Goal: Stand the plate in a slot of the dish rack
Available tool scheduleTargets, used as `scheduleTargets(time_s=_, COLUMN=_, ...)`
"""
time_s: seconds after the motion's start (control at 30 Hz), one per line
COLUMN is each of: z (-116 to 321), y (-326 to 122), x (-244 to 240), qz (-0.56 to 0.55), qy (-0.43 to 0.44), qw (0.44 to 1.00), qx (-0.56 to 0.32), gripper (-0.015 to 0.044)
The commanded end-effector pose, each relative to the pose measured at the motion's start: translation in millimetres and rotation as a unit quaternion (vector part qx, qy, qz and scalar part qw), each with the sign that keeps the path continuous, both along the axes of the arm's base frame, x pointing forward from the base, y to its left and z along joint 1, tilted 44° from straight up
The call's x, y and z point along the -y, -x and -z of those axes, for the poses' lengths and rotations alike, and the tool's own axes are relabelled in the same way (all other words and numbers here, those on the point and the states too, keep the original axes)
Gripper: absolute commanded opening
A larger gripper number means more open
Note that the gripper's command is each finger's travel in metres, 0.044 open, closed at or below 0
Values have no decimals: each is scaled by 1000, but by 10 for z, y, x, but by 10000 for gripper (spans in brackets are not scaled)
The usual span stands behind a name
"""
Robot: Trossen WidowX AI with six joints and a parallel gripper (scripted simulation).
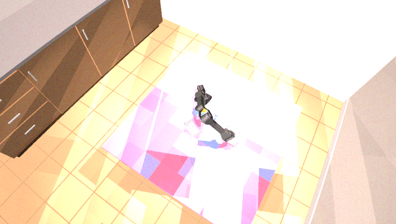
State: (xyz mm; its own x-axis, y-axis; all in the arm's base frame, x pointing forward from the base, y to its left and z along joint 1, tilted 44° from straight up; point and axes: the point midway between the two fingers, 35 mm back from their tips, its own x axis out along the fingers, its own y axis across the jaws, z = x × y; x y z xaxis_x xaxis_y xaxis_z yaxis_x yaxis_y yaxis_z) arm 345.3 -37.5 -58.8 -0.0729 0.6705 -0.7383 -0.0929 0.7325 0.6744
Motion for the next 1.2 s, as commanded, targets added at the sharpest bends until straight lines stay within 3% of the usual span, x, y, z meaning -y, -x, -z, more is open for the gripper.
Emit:
scheduleTargets(time_s=0.0, z=56, y=35, x=-71, qz=0, qy=-4, qw=1000, qx=-5, gripper=400)
scheduleTargets(time_s=0.77, z=214, y=64, x=-217, qz=0, qy=-5, qw=1000, qx=-5, gripper=391)
scheduleTargets(time_s=1.13, z=214, y=64, x=-217, qz=0, qy=-5, qw=1000, qx=-5, gripper=317)
scheduleTargets(time_s=1.17, z=214, y=64, x=-217, qz=0, qy=-5, qw=1000, qx=-5, gripper=291)
